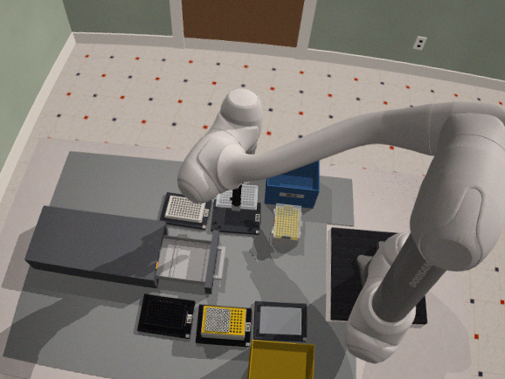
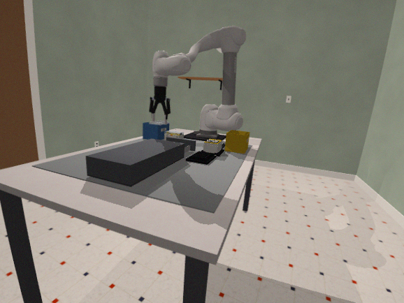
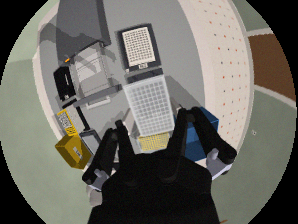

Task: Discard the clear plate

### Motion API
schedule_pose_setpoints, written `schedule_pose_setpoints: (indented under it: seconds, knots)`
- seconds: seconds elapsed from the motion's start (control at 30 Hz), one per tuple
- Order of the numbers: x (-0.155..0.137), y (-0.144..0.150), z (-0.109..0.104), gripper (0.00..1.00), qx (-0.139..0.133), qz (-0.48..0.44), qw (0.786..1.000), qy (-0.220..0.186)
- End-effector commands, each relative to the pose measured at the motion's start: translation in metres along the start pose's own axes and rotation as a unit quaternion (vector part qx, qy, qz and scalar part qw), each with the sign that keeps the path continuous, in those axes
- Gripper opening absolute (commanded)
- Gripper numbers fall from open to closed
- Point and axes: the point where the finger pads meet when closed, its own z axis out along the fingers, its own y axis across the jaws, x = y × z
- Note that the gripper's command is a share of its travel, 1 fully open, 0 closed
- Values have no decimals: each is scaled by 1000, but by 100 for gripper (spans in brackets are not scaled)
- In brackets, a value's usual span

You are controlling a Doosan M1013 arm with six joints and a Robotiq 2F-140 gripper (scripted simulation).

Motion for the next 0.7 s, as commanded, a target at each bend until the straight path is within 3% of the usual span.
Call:
schedule_pose_setpoints:
  seconds: [0.0,0.67]
  knots:
    - [-2,-5,0,10,0,14,1000,0]
    - [-16,-51,0,10,0,14,1000,0]
